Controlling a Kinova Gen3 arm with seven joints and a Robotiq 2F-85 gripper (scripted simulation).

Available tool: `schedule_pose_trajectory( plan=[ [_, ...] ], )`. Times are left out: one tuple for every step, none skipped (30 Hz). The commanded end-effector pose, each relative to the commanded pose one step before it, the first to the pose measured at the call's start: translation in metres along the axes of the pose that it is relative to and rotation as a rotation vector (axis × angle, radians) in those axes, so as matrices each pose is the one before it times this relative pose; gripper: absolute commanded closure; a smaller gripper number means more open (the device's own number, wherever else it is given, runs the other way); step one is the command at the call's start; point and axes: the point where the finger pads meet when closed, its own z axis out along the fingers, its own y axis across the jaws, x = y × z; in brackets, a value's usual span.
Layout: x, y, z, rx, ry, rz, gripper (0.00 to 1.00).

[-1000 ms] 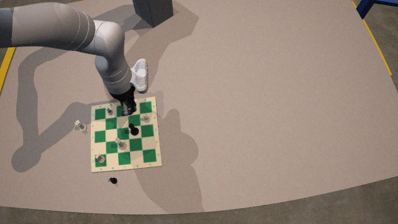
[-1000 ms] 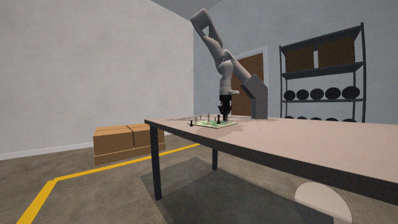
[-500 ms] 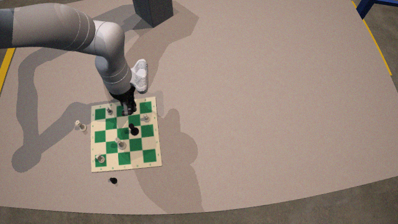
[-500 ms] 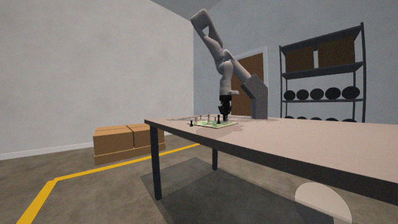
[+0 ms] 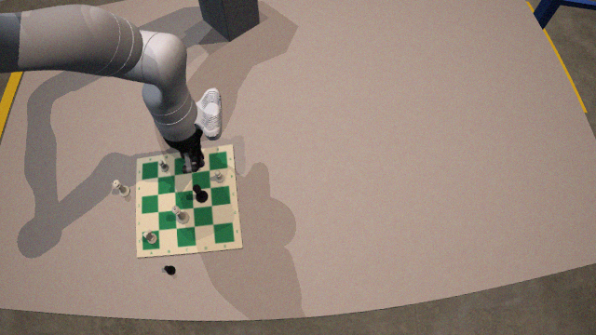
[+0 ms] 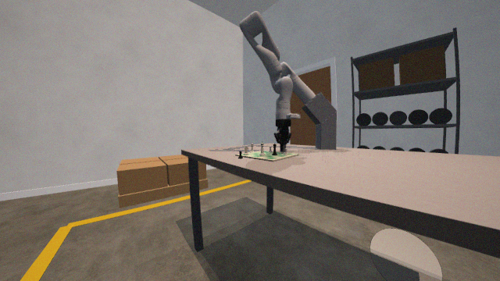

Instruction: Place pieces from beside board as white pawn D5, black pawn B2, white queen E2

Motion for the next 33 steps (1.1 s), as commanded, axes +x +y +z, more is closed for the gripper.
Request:
schedule_pose_trajectory(
  plan=[
    [0.00034,0.00045,-0.00044,-0.00093,0.00069,-0.0001,1.0],
    [0.0,0.0,0.0,0.0,0.0,0.0,1.0],
    [0.0,0.0,0.0,0.0,0.0,0.0,1.0],
    [0.0,0.0,0.0,0.0,0.0,0.0,1.0],
    [0.0,0.0,0.0,0.0,0.0,0.0,1.0],
    [0.0,0.0,0.0,0.0,0.0,0.0,1.0],
    [0.0,0.0,0.0,0.0,0.0,0.0,1.0],
    [0.0,0.0,0.0,0.0,0.0,0.0,1.0],
    [0.0,0.0,0.0,0.0,0.0,0.0,1.0],
    [0.0,0.0,0.0,0.0,0.0,0.0,1.0],
    [0.0,0.0,0.0,0.0,0.0,0.0,1.0],
    [0.0,0.0,0.0,0.0,0.0,0.0,0.93],
    [0.0,0.0,0.0,0.0,0.0,0.0,0.93],
    [0.0,0.0,0.0,0.0,0.0,0.0,0.93],
    [0.0,0.0,0.0,0.0,0.0,0.0,0.93],
    [0.0,0.0,0.0,0.0,0.0,0.0,0.93],
    [0.0,0.0,0.0,0.0,0.0,0.0,0.87],
    [0.0,0.0,0.0,0.0,0.0,0.0,0.87],
    [0.0,0.0,0.0,0.0,0.0,0.0,0.87],
    [0.0,0.0,0.0,0.0,0.0,0.0,0.8],
    [0.0,0.0,0.0,0.0,0.0,0.0,0.8],
    [0.0,0.0,0.0,0.0,0.0,0.0,0.8],
    [0.0,0.0,0.0,0.0,0.0,0.0,0.73],
    [0.0,0.0,0.0,0.0,0.0,0.0,0.73],
    [0.0,0.0,0.0,0.0,0.0,0.0,0.73],
    [0.0,0.0,0.0,0.0,0.0,0.0,0.66],
    [0.0,0.0,0.0,0.0,0.0,0.0,0.66],
    [0.0,0.0,0.0,0.0,0.0,0.0,0.66],
    [0.0,0.0,0.0,0.0,0.0,0.0,0.66],
    [0.0,0.0,0.0,0.0,0.0,0.0,0.66],
    [0.0,0.0,0.0,0.0,0.0,0.0,0.66],
    [0.0,0.0,0.0,0.0,0.0,0.0,0.66],
    [0.0,0.0,0.0,0.0,0.0,0.0,0.66]
  ],
)
